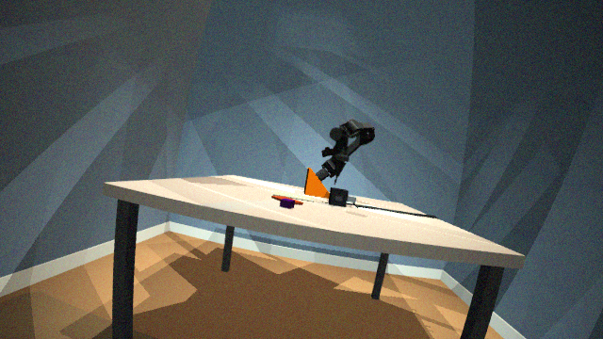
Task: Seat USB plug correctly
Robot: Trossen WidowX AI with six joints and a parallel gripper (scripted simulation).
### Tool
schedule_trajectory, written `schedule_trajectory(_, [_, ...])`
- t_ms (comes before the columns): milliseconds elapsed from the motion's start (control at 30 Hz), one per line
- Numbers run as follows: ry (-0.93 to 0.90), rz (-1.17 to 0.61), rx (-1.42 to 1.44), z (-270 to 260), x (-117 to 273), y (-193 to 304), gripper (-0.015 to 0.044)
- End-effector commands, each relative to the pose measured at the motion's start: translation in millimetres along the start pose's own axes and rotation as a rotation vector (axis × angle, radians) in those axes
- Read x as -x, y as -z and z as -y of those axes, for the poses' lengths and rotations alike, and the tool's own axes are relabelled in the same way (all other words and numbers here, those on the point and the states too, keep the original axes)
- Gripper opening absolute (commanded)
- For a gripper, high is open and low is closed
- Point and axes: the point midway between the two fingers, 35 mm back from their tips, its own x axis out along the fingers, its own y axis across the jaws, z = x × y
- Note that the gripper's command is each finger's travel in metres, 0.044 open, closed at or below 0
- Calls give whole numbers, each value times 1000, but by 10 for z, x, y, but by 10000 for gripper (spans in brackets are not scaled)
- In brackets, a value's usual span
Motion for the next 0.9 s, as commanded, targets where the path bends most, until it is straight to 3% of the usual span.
schedule_trajectory(0, [0, -7, 6, -1, -12, 3, 0])
schedule_trajectory(867, [-1, -23, 12, -7, -43, 18, 0])
